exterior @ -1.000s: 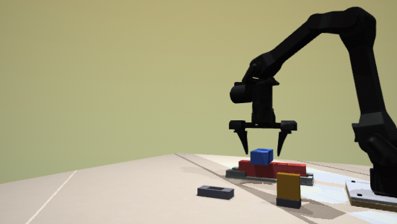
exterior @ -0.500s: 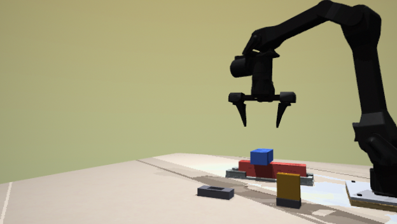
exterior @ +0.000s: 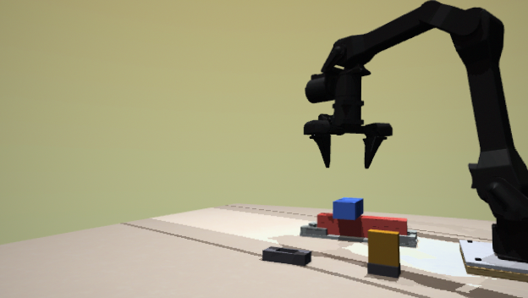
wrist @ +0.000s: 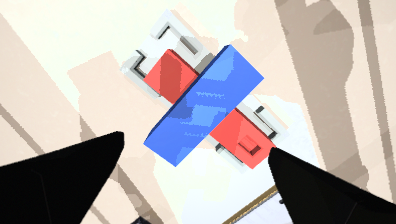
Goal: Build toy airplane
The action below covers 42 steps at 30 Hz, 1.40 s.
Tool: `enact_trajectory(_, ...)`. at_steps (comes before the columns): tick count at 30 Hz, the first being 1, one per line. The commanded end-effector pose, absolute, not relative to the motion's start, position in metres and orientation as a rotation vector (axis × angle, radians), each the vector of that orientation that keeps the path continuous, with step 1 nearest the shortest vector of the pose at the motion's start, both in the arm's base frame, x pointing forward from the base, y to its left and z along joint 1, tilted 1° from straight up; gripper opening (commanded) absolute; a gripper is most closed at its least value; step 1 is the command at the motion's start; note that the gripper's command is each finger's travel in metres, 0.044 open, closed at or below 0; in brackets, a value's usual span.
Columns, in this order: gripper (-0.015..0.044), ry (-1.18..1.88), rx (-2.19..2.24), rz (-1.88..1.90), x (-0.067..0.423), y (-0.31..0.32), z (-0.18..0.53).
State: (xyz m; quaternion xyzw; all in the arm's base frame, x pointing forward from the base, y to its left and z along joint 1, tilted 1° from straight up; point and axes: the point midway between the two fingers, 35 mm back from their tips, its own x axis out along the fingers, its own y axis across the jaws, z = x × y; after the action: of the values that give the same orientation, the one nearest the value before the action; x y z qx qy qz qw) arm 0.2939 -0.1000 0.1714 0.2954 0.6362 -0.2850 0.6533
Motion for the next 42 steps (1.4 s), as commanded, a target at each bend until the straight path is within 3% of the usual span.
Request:
enact_trajectory(1, 0.0440, 1.543, 0.093, -0.086, 0.295, -0.100, 0.171)
enact_trajectory(22, 0.0440, 1.544, -0.025, 0.029, 0.295, -0.098, 0.170)
enact_trajectory(31, 0.0440, 1.545, -0.016, 0.037, 0.276, 0.026, 0.173)
enact_trajectory(42, 0.0440, 1.539, -0.017, 0.057, 0.194, 0.133, 0.171)
